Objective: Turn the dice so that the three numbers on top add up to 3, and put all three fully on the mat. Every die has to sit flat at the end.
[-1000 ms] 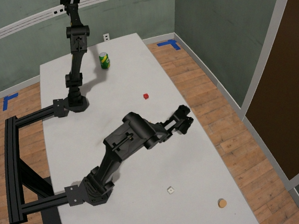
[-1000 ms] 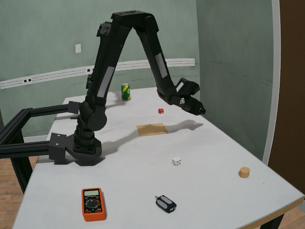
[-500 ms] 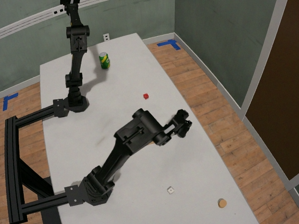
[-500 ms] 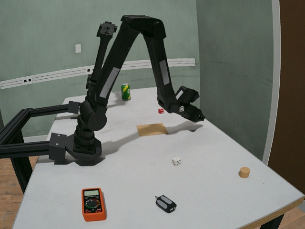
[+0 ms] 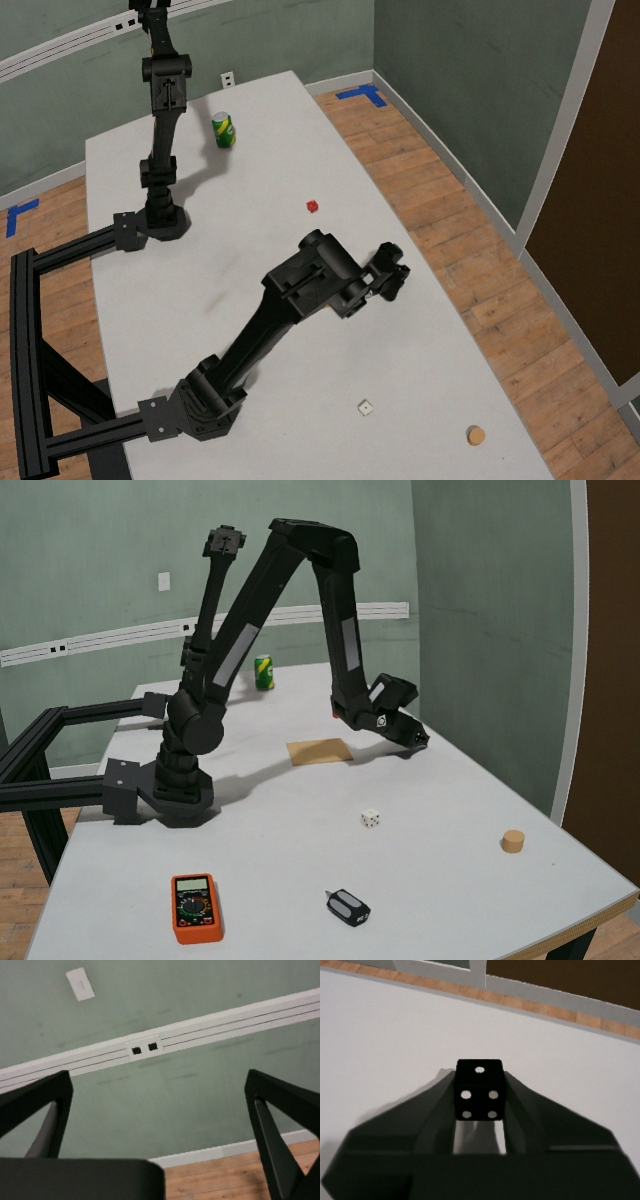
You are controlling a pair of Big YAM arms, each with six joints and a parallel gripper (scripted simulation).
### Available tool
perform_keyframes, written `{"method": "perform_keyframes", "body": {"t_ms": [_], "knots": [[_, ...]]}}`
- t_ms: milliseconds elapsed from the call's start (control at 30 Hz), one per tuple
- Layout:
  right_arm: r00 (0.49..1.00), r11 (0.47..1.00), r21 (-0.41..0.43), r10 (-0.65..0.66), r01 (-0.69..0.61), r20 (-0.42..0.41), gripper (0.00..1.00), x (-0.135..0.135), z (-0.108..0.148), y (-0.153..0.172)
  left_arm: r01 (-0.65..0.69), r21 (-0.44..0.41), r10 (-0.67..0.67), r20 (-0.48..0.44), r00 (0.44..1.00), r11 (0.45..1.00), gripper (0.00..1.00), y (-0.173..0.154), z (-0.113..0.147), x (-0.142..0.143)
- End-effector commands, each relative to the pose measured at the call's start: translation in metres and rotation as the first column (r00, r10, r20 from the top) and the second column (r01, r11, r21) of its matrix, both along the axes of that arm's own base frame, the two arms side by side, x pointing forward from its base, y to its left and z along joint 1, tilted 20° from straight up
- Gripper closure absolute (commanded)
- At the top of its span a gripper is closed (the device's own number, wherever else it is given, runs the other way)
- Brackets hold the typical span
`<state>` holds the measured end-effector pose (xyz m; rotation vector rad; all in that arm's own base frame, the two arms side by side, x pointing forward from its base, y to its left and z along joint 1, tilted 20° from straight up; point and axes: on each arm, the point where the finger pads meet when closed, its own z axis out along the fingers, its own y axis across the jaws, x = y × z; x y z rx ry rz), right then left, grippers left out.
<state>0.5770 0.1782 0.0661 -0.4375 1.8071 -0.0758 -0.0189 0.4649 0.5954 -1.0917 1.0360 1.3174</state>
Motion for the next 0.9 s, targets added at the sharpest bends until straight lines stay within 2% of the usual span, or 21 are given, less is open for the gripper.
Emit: {"method": "perform_keyframes", "body": {"t_ms": [0,867], "knots": [[0.999,1.0,0.01,-0.009,0.009,0.05,0.8,0.0175,0.0124,-0.0036,-0.019,0.004,0.019,-0.013,1.0,1.0,0.0,-0.0064,0.0033,-0.0061],[0.999,1.0,0.011,-0.009,0.008,0.053,0.8,0.019,0.0102,-0.004,-0.019,0.004,0.019,-0.013,1.0,1.0,0.0,-0.0064,0.0033,-0.0061]]}}
